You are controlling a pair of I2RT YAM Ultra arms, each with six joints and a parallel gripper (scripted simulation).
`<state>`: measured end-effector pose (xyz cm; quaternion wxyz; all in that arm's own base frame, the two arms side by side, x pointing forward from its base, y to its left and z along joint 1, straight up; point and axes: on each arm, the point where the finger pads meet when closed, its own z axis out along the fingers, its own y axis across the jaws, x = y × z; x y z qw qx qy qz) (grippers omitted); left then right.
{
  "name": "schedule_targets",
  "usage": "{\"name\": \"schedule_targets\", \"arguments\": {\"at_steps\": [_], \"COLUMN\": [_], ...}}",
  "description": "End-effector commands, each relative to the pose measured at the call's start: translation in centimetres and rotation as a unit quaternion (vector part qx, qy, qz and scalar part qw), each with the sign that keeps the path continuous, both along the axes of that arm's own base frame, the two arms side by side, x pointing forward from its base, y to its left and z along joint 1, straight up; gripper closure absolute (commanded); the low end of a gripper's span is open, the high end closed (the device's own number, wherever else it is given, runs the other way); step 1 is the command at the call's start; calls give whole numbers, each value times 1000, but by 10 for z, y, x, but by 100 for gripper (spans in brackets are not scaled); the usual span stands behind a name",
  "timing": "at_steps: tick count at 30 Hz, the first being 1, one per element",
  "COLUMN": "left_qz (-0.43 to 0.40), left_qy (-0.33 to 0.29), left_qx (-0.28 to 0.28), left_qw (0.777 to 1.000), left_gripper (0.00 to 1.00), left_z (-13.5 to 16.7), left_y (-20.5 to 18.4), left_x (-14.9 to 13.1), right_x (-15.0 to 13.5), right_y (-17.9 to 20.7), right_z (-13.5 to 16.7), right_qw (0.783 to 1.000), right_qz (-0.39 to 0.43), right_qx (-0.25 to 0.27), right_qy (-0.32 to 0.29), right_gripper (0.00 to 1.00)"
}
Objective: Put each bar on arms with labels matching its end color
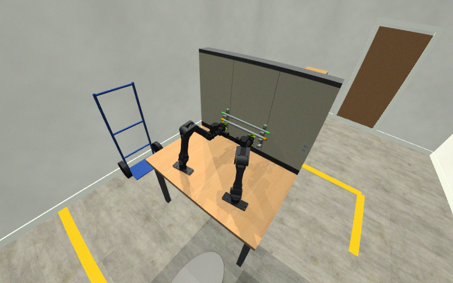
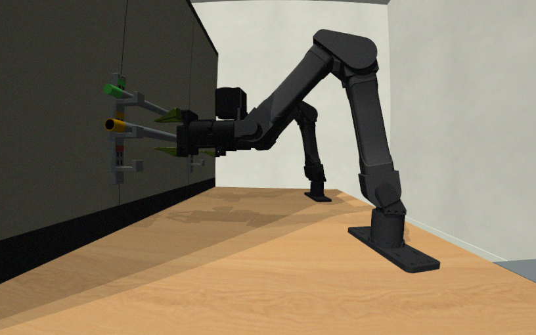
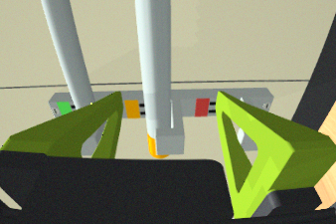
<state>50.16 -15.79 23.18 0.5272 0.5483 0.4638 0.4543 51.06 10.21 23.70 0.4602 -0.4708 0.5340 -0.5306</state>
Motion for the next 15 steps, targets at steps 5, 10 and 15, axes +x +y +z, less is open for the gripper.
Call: {"name": "schedule_targets", "arguments": {"at_steps": [5, 10, 15], "left_qz": [-1, -1, -1], "left_qy": [-15, -15, -15], "left_qx": [-7, -7, -7], "left_qw": [1000, 1000, 1000], "left_gripper": [31, 31, 31], "left_z": [12, 12, 12], "left_y": [0, 0, 1], "left_x": [-13, -18, -24], "right_x": [-15, -20, -26], "right_y": [1, 2, 3], "right_z": [7, 7, 7], "right_qw": [1000, 1000, 1000], "right_qz": [0, 0, 0], "right_qx": [3, 3, 3], "right_qy": [-7, -7, -7], "right_gripper": [30, 30, 30]}}
